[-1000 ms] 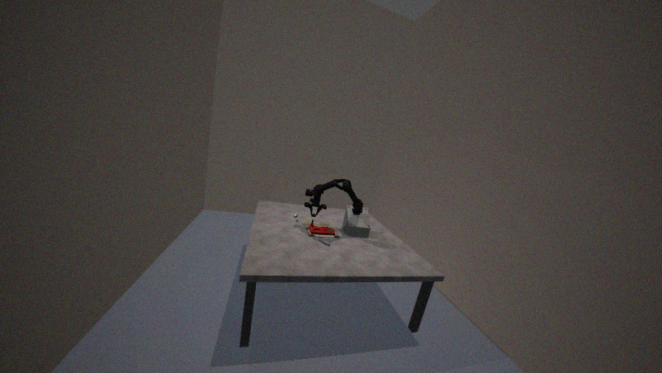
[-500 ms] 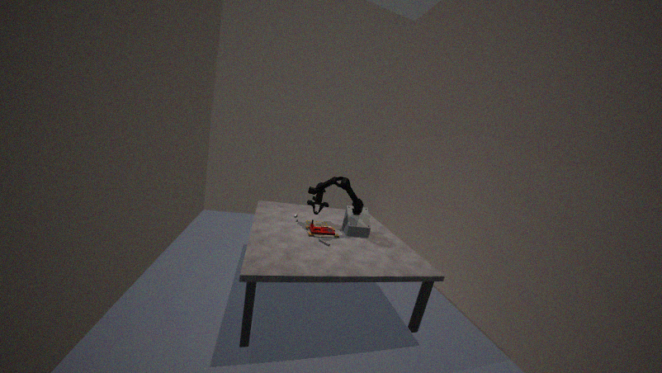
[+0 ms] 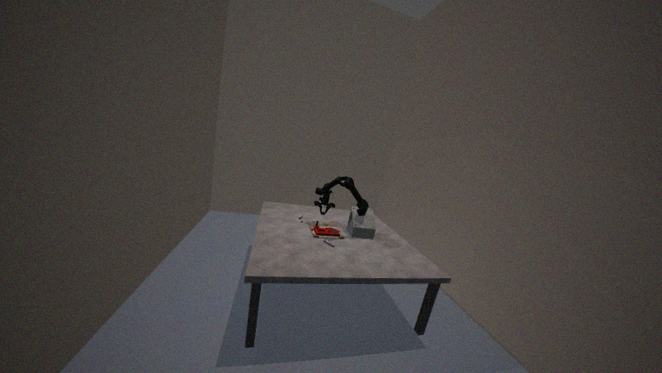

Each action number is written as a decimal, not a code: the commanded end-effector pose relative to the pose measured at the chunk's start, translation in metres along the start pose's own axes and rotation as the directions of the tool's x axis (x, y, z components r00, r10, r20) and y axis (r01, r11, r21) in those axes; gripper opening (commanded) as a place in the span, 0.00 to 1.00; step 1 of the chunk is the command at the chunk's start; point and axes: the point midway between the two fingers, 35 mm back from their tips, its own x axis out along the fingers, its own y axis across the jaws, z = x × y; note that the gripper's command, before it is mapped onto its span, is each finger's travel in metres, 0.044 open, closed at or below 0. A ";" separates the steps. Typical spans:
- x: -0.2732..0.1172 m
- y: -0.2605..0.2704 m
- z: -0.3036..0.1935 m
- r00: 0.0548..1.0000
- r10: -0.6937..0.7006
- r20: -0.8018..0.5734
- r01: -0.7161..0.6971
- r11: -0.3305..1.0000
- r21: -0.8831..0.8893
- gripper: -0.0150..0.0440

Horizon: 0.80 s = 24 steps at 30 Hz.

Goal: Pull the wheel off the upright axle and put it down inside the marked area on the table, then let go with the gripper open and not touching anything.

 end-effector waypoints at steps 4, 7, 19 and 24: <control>0.017 -0.004 -0.001 1.000 -0.011 -0.007 0.011 1.000 0.005 0.25; 0.028 -0.003 0.000 1.000 -0.011 -0.006 0.011 1.000 0.006 0.25; 0.101 -0.006 -0.003 1.000 -0.011 -0.011 0.011 1.000 0.006 0.25; 0.097 -0.005 -0.002 1.000 -0.016 -0.007 0.016 1.000 0.000 0.30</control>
